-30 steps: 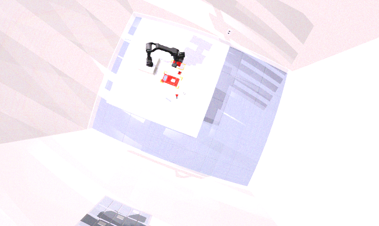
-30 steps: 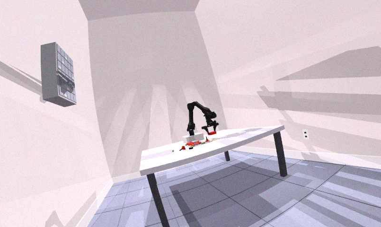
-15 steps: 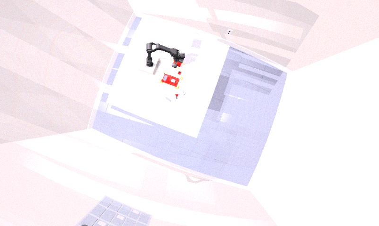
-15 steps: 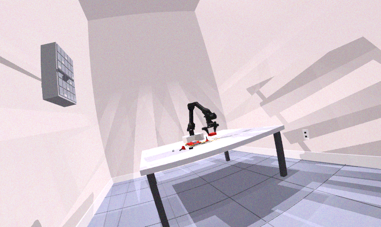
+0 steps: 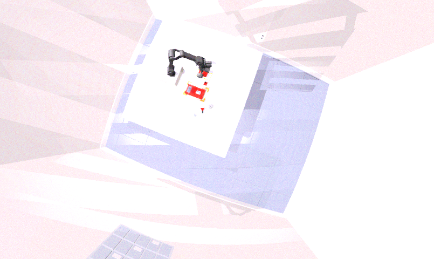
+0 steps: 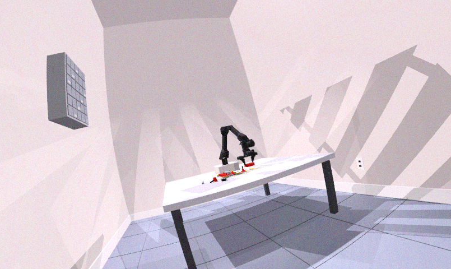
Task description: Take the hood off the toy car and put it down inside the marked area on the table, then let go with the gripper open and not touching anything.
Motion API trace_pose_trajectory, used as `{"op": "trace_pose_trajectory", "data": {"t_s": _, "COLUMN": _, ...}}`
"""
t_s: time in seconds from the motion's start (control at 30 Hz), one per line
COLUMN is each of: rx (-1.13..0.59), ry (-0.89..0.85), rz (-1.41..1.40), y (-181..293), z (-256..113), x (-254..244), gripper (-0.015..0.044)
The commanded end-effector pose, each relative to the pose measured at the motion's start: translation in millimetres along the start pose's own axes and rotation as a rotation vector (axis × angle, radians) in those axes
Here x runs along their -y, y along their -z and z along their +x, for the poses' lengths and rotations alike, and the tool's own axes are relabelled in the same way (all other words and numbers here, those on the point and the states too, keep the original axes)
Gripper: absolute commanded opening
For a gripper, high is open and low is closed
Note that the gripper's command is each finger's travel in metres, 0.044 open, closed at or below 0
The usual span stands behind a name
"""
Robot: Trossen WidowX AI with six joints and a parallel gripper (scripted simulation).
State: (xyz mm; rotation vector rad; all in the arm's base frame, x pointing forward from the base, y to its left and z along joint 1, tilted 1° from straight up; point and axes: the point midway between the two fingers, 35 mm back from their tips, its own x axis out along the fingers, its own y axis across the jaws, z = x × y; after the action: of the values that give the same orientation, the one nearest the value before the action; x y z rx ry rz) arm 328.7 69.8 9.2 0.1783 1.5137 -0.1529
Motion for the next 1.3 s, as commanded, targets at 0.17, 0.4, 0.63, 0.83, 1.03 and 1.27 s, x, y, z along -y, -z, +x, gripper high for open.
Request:
{"op": "trace_pose_trajectory", "data": {"t_s": 0.17, "rx": -0.007, "ry": 0.006, "rz": 0.005, "y": 2.4, "z": 10.0, "x": 1.5, "gripper": 0.0000}}
{"op": "trace_pose_trajectory", "data": {"t_s": 0.4, "rx": -0.007, "ry": 0.006, "rz": 0.005, "y": 2.9, "z": 13.2, "x": 1.7, "gripper": 0.0000}}
{"op": "trace_pose_trajectory", "data": {"t_s": 0.63, "rx": -0.007, "ry": 0.006, "rz": 0.005, "y": 2.8, "z": 13.5, "x": 1.7, "gripper": 0.0000}}
{"op": "trace_pose_trajectory", "data": {"t_s": 0.83, "rx": -0.007, "ry": 0.006, "rz": 0.005, "y": 2.8, "z": 15.9, "x": 1.7, "gripper": 0.0000}}
{"op": "trace_pose_trajectory", "data": {"t_s": 1.03, "rx": -0.007, "ry": 0.006, "rz": 0.005, "y": 2.8, "z": 18.9, "x": 1.7, "gripper": 0.0000}}
{"op": "trace_pose_trajectory", "data": {"t_s": 1.27, "rx": -0.007, "ry": 0.006, "rz": 0.005, "y": 2.8, "z": 22.3, "x": 1.7, "gripper": 0.0000}}
